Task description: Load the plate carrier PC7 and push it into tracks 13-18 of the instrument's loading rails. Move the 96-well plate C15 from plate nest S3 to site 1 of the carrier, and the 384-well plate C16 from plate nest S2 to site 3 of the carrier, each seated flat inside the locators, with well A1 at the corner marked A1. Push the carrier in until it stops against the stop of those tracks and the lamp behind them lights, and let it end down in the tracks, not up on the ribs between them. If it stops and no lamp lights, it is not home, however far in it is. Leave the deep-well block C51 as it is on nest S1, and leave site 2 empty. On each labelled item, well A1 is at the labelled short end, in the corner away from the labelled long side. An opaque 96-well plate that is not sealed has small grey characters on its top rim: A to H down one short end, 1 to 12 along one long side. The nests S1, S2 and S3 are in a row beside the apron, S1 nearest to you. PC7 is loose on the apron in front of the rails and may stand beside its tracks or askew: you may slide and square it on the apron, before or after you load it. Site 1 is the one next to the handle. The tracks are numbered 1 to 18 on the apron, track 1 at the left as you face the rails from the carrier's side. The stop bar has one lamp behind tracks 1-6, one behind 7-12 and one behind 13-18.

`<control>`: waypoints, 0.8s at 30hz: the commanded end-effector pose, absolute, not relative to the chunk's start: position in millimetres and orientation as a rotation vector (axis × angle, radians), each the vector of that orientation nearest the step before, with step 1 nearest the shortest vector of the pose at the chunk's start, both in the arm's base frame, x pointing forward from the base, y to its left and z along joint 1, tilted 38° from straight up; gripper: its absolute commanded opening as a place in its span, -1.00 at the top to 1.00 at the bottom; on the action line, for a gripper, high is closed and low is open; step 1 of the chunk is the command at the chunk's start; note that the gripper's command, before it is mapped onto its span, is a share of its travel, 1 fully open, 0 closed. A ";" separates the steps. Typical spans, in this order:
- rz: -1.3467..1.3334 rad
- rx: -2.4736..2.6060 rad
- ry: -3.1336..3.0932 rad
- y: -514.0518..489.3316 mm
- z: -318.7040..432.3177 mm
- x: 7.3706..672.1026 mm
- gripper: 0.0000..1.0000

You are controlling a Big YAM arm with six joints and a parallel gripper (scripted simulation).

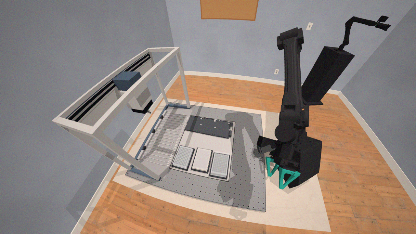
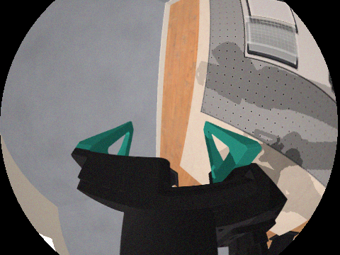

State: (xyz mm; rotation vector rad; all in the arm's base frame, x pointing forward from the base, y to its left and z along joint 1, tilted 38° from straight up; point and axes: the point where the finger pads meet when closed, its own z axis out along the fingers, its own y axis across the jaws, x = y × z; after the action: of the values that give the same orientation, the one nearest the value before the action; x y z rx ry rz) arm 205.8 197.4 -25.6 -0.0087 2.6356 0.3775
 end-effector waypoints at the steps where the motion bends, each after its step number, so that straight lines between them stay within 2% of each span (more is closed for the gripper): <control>1: 0.384 -0.010 2.631 199.9 -23.8 207.3 -1.00; 17: 0.384 -0.010 2.631 199.9 -23.8 207.3 -1.00; 18: 0.367 0.024 2.598 213.9 -7.6 231.4 -1.00; 24: 0.217 0.047 2.593 203.3 5.1 263.1 -1.00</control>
State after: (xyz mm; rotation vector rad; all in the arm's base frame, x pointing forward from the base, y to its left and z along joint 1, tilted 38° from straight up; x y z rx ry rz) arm 237.7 191.5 -12.4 0.0557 2.6143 0.2504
